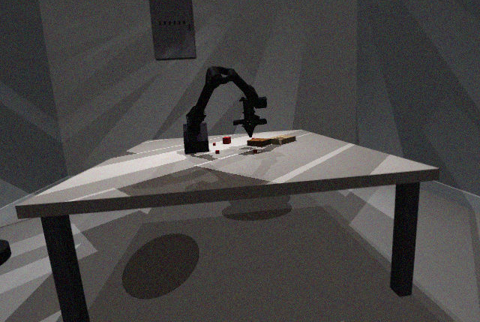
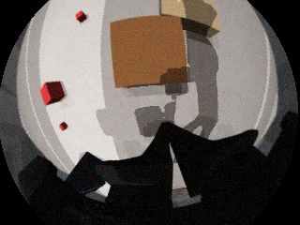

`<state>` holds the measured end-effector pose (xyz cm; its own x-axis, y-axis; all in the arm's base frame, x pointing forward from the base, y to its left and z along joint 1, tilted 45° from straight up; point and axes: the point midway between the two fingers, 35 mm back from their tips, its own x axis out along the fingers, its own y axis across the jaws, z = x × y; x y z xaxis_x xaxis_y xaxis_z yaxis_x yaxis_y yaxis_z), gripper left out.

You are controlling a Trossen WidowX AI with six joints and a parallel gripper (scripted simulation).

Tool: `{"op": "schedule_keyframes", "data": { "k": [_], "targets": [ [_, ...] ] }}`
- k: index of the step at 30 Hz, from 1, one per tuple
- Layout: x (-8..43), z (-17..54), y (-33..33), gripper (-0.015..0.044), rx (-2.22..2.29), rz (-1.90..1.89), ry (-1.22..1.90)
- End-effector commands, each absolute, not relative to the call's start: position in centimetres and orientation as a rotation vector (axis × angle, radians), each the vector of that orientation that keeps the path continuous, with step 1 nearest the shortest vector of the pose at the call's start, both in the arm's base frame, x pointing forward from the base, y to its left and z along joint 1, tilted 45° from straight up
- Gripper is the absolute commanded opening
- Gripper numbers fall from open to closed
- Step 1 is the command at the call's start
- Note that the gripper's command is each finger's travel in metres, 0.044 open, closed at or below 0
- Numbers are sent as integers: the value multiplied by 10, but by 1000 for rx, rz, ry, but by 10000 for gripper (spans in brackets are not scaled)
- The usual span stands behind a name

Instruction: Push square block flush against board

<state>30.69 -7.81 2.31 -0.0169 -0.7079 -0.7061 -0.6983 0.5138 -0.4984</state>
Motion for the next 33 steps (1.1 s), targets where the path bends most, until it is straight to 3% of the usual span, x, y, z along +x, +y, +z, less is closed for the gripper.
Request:
{"op": "schedule_keyframes", "data": {
  "k": [1,33],
  "targets": [
    [304,27,-78,0,-1176,-21,1738],
    [351,-39,-7,0,-368,-818,1387]
  ]
}}
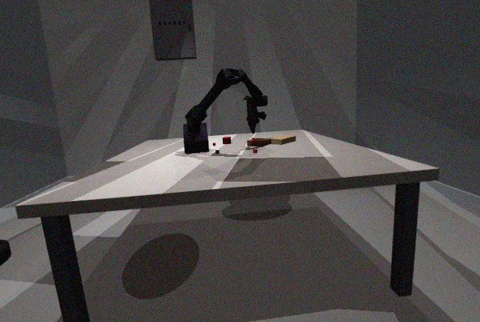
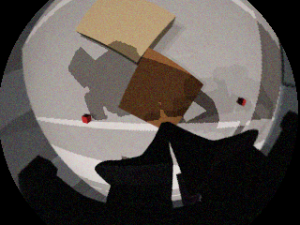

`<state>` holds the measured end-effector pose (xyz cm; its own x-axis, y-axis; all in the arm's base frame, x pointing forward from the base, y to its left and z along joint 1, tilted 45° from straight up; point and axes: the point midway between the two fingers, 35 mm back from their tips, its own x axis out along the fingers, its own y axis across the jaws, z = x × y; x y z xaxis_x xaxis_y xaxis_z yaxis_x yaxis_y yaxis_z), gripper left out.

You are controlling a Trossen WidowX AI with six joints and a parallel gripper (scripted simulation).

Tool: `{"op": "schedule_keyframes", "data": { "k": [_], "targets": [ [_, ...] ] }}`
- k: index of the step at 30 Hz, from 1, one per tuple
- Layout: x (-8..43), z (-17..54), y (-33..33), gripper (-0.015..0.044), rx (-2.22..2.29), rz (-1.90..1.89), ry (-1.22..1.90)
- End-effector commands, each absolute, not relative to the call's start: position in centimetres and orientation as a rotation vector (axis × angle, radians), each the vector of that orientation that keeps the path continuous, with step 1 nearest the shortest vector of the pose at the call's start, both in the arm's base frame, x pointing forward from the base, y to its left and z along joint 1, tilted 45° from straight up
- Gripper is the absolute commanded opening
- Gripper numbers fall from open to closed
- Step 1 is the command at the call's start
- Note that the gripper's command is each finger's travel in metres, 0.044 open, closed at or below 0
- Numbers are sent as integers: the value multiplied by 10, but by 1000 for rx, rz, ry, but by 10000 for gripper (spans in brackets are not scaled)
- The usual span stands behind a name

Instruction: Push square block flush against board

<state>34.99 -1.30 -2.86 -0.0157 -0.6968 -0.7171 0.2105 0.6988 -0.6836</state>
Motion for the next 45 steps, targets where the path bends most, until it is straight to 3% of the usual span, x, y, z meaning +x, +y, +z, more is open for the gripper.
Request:
{"op": "schedule_keyframes", "data": {
  "k": [1,22,28,45],
  "targets": [
    [351,-41,-5,0,-342,-842,1371],
    [360,-84,35,0,85,-1179,1080],
    [358,-125,-3,0,98,-1192,1066],
    [370,-117,-12,0,98,-1191,1066]
  ]
}}
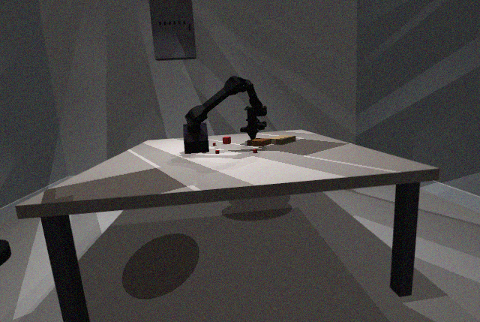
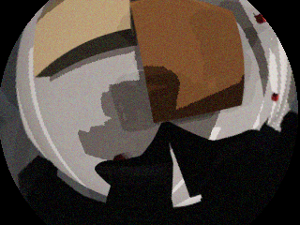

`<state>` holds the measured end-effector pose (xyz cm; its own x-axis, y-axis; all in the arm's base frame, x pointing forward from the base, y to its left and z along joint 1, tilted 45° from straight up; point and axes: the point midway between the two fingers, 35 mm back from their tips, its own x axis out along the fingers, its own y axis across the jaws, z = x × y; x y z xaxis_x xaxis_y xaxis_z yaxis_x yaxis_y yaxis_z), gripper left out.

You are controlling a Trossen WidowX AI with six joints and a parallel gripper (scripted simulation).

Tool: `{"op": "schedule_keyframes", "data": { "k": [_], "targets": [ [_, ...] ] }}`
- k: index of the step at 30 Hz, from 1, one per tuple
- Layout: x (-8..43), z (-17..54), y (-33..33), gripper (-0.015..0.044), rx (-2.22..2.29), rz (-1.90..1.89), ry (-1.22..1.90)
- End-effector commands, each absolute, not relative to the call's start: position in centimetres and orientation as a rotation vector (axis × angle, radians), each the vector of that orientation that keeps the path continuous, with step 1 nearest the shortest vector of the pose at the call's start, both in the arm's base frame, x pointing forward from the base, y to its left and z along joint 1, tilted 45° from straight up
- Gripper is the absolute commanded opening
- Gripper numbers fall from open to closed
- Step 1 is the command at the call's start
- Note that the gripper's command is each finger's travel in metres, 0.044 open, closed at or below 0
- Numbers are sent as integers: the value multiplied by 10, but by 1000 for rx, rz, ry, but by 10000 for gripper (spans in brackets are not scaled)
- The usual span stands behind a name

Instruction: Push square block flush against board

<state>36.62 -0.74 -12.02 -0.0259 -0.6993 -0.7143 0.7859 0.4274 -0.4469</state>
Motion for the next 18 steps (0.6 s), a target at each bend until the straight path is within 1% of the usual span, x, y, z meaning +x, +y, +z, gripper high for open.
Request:
{"op": "schedule_keyframes", "data": {
  "k": [1,18],
  "targets": [
    [371,-116,-13,0,98,-1191,1066],
    [388,-101,-28,0,98,-1191,1065]
  ]
}}
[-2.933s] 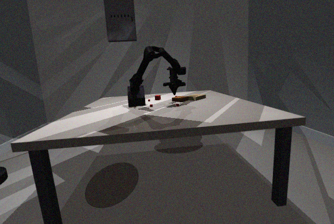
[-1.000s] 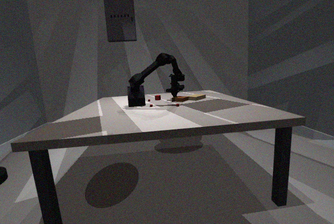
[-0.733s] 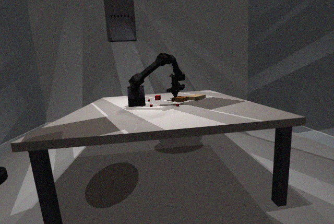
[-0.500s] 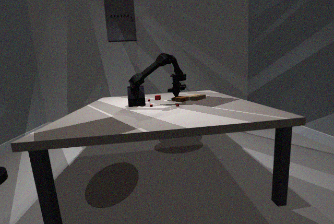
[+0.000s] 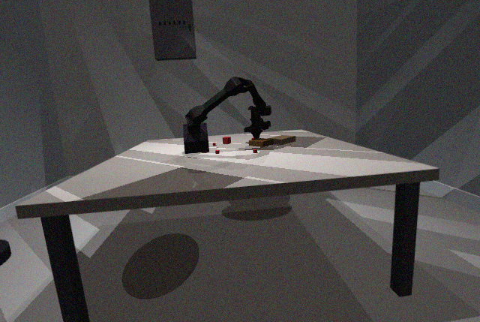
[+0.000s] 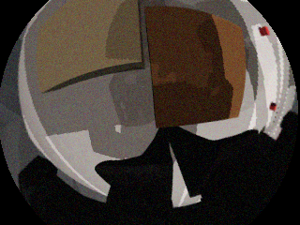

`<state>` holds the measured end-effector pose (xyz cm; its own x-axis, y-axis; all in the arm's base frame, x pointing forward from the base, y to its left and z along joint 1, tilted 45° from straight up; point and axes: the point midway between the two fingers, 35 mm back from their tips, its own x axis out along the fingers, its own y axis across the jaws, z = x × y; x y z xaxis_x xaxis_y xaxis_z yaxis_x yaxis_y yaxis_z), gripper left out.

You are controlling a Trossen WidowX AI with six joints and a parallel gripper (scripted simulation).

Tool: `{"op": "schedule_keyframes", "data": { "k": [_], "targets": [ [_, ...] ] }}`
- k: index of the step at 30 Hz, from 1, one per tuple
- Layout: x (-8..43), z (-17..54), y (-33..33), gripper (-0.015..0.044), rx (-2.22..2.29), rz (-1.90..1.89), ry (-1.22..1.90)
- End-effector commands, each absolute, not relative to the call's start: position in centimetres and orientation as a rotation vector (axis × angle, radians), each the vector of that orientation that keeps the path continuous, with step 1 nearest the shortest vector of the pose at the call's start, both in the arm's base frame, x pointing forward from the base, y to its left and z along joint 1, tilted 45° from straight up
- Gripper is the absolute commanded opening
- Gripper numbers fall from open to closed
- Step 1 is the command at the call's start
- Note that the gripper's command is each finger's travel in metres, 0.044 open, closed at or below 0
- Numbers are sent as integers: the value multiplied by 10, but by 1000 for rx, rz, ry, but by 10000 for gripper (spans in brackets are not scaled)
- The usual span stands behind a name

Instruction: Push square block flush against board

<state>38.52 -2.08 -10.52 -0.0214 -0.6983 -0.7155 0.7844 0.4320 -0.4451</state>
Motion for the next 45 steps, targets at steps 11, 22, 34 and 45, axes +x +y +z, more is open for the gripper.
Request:
{"op": "schedule_keyframes", "data": {
  "k": [11,22,34,45],
  "targets": [
    [387,-104,-25,0,99,-1191,1065],
    [377,-114,-14,0,99,-1191,1066],
    [365,-125,-3,0,99,-1191,1066],
    [364,-118,11,0,97,-1184,1062]
  ]
}}
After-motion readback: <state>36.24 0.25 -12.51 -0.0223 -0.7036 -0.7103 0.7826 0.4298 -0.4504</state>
